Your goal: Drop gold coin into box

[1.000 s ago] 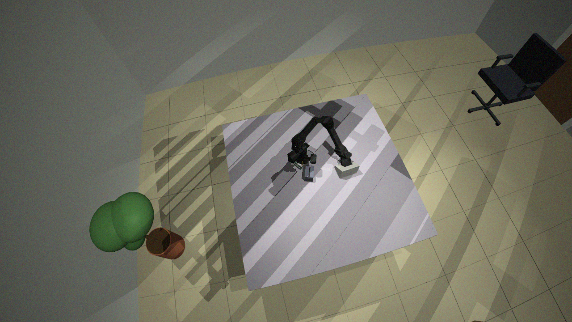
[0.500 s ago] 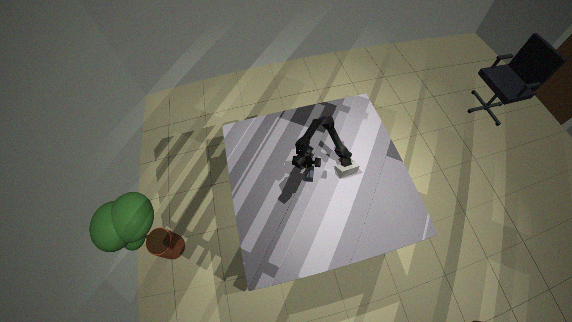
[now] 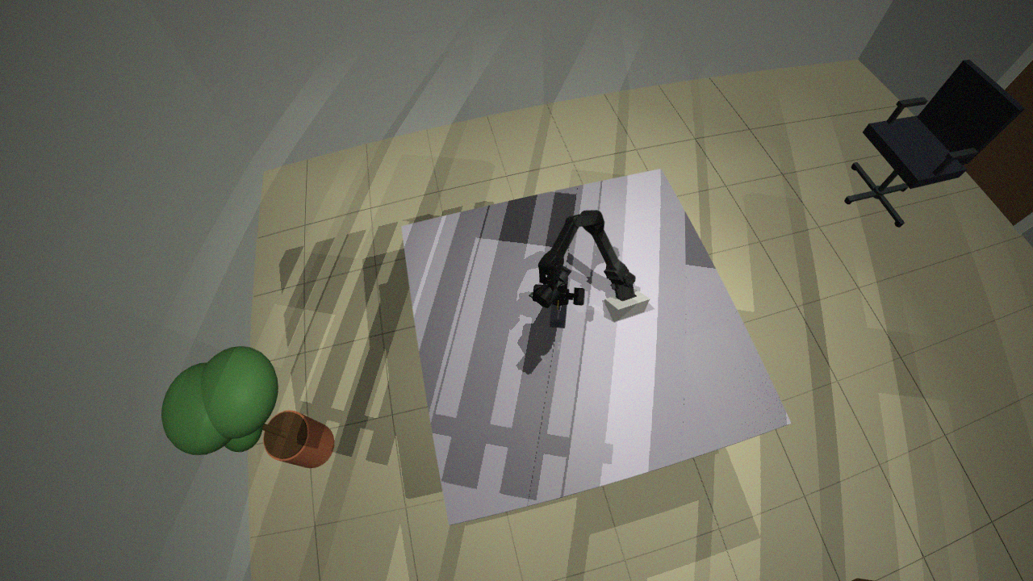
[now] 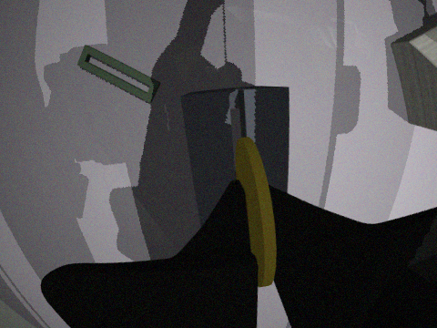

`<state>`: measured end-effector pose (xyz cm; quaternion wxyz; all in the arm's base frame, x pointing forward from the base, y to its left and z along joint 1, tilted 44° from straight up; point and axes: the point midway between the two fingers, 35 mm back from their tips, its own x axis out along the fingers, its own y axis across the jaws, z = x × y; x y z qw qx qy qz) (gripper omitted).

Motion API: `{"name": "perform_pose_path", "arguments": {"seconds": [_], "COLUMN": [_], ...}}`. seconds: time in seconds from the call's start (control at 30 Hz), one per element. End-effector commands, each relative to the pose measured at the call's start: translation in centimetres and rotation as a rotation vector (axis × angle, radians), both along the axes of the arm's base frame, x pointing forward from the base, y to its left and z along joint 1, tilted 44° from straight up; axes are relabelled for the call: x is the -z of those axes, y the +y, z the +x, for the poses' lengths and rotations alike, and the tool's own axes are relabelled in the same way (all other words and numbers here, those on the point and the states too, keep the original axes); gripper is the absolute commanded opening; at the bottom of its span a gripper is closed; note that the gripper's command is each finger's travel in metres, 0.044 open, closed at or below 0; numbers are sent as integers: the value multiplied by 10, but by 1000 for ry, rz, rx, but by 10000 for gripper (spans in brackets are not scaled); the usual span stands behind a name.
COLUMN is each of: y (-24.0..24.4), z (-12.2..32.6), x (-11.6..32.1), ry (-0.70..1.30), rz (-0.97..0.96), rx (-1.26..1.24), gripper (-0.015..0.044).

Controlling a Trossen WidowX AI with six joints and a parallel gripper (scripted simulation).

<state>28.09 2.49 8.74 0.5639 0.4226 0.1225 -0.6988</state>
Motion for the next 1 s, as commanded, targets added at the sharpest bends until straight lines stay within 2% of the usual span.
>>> {"name": "perform_pose_path", "arguments": {"seconds": [0.0, 0.97], "y": [0, 4], "z": [1, -3], "x": [-1, 3], "ry": [-1, -5], "rz": [1, -1], "rx": [-3, 0], "gripper": [0, 0]}}
